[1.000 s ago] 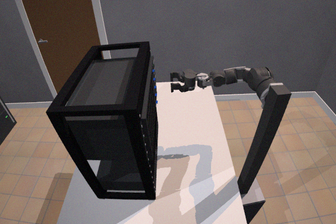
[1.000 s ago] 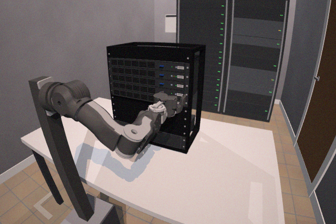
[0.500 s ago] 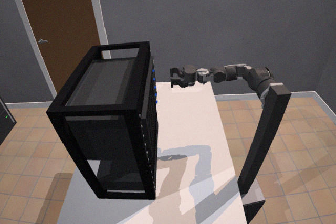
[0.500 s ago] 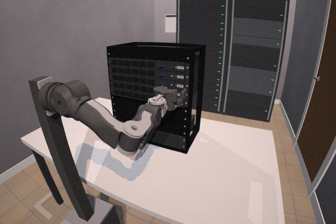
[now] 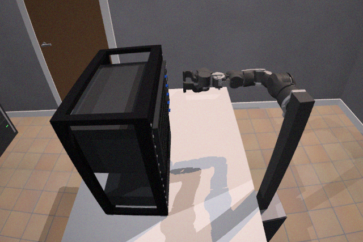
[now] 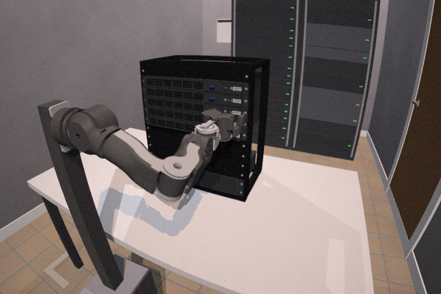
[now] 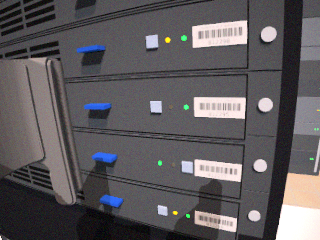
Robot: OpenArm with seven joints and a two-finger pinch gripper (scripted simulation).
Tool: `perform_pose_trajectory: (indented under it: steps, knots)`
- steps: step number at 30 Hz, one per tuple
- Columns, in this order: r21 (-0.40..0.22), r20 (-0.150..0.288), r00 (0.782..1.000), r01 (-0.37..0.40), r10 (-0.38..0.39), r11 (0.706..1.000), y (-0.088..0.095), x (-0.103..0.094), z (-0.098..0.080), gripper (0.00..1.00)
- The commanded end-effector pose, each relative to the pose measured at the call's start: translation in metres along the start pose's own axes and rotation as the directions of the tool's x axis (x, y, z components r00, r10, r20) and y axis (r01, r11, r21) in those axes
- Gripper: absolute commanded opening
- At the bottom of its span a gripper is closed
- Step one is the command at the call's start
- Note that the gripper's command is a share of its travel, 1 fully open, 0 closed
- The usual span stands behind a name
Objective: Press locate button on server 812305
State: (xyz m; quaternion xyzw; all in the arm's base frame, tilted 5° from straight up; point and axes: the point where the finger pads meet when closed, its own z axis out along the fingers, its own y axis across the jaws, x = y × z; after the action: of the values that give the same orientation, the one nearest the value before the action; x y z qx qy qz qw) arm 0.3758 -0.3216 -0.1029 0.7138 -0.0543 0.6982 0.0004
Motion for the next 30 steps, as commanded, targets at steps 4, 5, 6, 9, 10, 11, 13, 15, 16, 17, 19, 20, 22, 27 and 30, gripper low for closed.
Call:
perform_pose_trajectory:
  steps: [4,5,6,9,10,11,13,15,16,17,19,20,22,27,30]
  knots:
    - [-0.002,0.008,1.0,0.001,-0.001,1.0,0.0,-0.003,0.008,0.6]
    - [-0.002,0.008,1.0,0.001,-0.001,1.0,0.0,-0.003,0.01,0.6]
    - [-0.002,0.008,1.0,0.001,-0.001,1.0,0.0,-0.003,0.013,0.6]
    - [-0.002,0.008,1.0,0.001,-0.001,1.0,0.0,-0.003,0.02,0.6]
    - [-0.002,0.008,1.0,0.001,-0.001,1.0,0.0,-0.003,0.02,0.6]
    - [-0.002,0.008,1.0,0.001,-0.001,1.0,0.0,-0.003,0.02,0.6]
    - [-0.002,0.008,1.0,0.001,-0.001,1.0,0.0,-0.003,0.026,0.6]
    - [-0.002,0.008,1.0,0.001,-0.001,1.0,0.0,-0.003,0.031,0.6]
    - [-0.002,0.008,1.0,0.001,-0.001,1.0,0.0,-0.003,0.033,0.6]
    - [-0.002,0.008,1.0,0.001,-0.001,1.0,0.0,-0.003,0.035,0.6]
    - [-0.002,0.008,1.0,0.001,-0.001,1.0,0.0,-0.003,0.039,0.6]
    - [-0.002,0.008,1.0,0.001,-0.001,1.0,0.0,-0.003,0.041,0.6]
    - [-0.002,0.008,1.0,0.001,-0.001,1.0,0.0,-0.003,0.043,0.6]
    - [-0.002,0.008,1.0,0.001,-0.001,1.0,0.0,-0.003,0.045,0.6]
    - [-0.002,0.008,1.0,0.001,-0.001,1.0,0.0,-0.003,0.045,0.6]
